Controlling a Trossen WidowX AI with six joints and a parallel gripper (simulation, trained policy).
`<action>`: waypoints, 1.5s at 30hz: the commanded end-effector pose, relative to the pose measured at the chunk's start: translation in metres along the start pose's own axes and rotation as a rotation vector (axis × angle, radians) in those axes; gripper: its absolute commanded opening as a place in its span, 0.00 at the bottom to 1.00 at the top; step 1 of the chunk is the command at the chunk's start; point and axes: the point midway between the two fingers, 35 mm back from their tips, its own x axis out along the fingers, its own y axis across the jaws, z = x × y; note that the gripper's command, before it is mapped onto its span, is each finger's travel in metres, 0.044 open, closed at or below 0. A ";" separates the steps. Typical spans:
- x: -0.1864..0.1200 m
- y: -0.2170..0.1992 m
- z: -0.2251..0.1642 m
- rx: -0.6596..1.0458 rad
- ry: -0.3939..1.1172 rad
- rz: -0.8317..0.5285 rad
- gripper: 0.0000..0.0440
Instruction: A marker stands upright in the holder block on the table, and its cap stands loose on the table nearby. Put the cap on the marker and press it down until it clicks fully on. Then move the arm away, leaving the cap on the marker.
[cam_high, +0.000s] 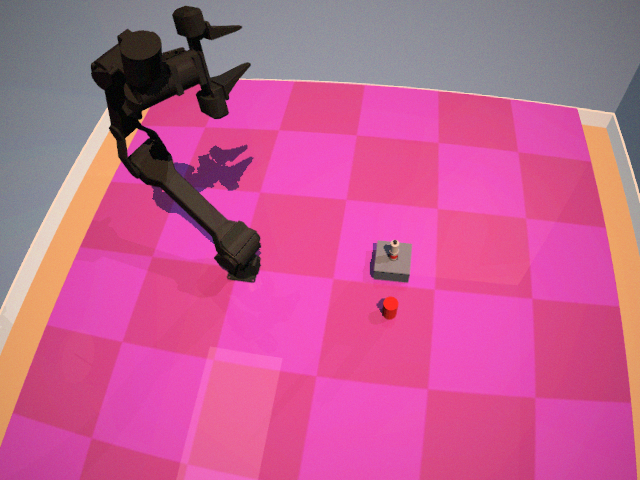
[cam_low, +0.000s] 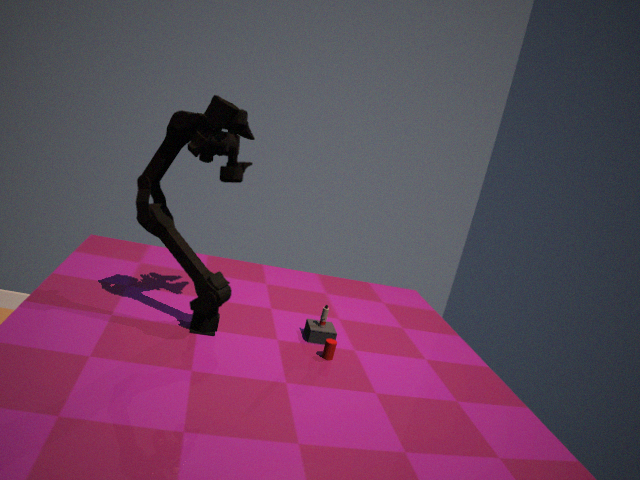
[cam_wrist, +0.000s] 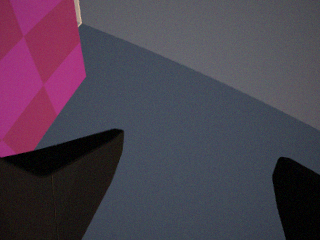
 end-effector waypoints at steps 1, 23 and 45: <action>0.005 0.007 -0.017 0.037 -0.006 0.025 0.73; 0.021 0.036 -0.071 0.109 -0.026 0.112 0.71; 0.036 0.069 -0.124 0.125 -0.042 0.199 0.73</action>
